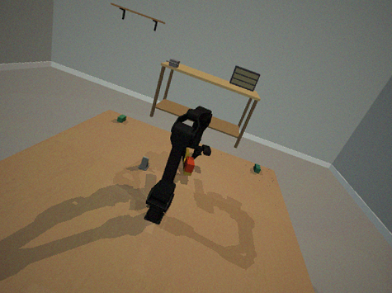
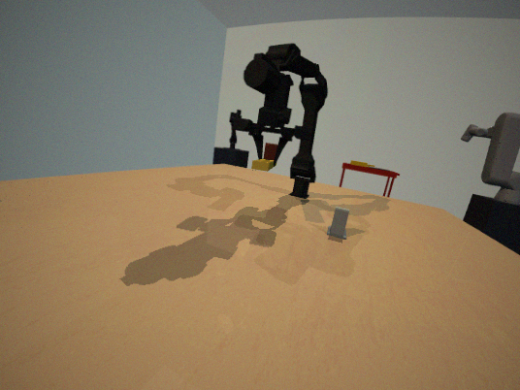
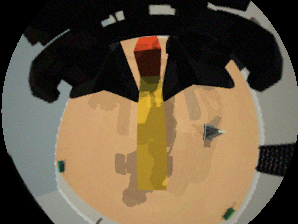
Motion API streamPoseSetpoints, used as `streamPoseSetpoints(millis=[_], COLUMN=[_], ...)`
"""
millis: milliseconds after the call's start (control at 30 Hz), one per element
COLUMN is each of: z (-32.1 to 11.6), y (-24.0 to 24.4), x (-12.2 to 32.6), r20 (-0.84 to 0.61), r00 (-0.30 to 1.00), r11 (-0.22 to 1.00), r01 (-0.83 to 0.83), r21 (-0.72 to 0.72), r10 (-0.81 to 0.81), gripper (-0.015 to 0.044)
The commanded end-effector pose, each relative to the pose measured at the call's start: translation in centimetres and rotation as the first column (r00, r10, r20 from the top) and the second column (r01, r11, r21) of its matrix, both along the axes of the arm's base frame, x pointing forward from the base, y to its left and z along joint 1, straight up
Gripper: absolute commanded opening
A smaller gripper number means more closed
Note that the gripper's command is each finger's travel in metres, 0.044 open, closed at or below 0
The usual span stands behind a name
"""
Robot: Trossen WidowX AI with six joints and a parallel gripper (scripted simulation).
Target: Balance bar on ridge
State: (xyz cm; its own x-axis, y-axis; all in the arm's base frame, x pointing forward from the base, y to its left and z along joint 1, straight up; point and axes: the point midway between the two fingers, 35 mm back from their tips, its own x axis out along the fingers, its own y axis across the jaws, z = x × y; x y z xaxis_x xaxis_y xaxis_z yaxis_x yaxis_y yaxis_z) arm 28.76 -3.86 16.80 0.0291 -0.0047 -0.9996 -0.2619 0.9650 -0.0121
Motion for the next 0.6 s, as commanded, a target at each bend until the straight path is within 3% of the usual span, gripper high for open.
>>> streamPoseSetpoints(millis=[0, 567], z=[0.1, 0.2], y=[0.9, 6.2], x=[0.6, 2.9], r20=[0.001, 0.003], r00=[1.000, 0.997], r11=[1.000, 0.997], r01=[0.015, 0.079], r21=[0.002, 0.010], r10=[-0.015, -0.079], gripper=[0.0000, 0.0000])
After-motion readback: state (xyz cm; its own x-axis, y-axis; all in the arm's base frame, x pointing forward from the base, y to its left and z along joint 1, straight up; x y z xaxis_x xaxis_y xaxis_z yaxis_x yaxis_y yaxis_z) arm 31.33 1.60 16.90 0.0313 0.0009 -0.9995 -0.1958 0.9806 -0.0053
